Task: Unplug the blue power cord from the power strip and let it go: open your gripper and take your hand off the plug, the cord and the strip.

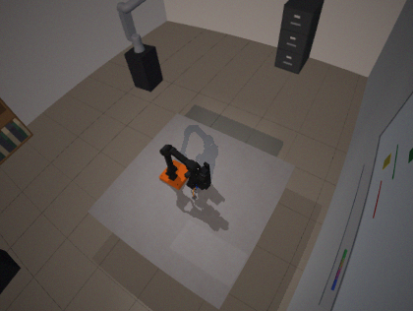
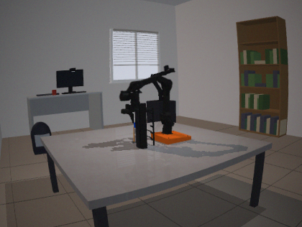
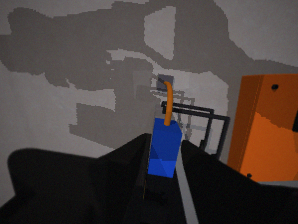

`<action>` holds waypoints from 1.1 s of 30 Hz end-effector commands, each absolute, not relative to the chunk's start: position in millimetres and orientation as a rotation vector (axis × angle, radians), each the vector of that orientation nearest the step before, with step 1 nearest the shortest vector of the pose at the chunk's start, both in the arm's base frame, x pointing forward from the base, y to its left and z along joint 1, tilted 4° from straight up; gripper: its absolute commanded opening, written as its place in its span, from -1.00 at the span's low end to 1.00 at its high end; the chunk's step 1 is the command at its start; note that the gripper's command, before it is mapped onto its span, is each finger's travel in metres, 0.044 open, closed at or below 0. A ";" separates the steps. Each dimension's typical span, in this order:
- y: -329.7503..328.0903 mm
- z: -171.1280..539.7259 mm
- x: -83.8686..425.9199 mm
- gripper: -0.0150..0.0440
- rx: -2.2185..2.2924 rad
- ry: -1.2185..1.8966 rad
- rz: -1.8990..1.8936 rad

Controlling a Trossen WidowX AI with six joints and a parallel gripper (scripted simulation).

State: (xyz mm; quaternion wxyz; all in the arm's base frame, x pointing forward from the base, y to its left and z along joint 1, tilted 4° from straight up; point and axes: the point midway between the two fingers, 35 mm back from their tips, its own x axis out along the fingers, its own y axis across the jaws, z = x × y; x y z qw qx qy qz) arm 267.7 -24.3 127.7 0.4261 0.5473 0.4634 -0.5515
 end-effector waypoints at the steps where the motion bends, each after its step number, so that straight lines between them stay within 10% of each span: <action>1: -23.1 120.8 266.2 0.05 1.371 1.164 -1.384; 17: -23.9 122.2 266.9 -0.49 1.366 1.161 -1.381; 33: -45.9 121.5 264.3 -0.49 1.366 1.160 -1.383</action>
